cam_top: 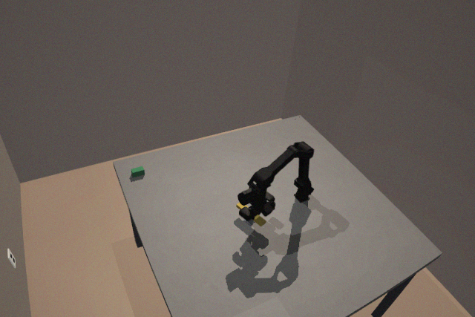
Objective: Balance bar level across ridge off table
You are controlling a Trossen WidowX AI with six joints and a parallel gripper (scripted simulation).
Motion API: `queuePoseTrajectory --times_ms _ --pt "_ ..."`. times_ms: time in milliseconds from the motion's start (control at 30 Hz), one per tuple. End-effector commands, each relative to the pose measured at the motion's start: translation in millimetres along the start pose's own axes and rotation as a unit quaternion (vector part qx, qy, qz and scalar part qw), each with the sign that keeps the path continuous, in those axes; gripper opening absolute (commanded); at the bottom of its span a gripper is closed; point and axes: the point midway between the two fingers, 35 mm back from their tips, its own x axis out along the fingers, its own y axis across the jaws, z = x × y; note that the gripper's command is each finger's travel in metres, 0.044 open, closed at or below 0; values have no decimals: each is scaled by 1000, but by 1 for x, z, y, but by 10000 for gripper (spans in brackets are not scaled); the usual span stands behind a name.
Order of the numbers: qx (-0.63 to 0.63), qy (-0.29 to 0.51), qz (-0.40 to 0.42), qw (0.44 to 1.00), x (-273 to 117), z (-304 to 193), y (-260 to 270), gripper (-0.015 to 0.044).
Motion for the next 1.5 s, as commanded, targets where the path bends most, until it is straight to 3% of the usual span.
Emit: queuePoseTrajectory --times_ms 0,200,1467 --pt "0 0 0 1000 0 0 0 26" --pt "0 0 0 1000 0 0 0 167" --pt "0 0 0 1000 0 0 0 172"
